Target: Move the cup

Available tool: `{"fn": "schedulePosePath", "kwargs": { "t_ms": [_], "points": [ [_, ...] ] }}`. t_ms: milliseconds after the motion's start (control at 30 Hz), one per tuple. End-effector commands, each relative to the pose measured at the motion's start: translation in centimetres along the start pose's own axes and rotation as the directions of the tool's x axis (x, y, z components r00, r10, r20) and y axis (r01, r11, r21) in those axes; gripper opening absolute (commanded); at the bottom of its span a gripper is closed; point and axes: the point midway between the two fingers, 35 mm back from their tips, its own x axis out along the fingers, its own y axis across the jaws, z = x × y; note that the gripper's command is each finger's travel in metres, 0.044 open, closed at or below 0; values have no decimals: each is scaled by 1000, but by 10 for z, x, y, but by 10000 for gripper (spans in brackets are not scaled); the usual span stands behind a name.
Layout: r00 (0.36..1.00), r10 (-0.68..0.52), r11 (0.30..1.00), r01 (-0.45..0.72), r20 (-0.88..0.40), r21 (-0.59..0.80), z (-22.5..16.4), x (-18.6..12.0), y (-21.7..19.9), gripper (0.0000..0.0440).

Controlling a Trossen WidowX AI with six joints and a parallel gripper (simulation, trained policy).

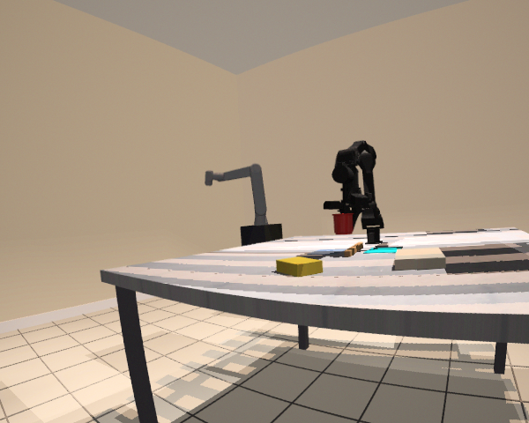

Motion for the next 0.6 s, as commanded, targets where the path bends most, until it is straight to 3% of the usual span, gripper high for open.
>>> {"fn": "schedulePosePath", "kwargs": {
  "t_ms": [0, 567],
  "points": [
    [1000, -10, 1000, 10, 17, -18, 8, -2, 6, 0],
    [997, -35, 992, 43, 66, -119, 42, 2, 46, 0]
  ]
}}
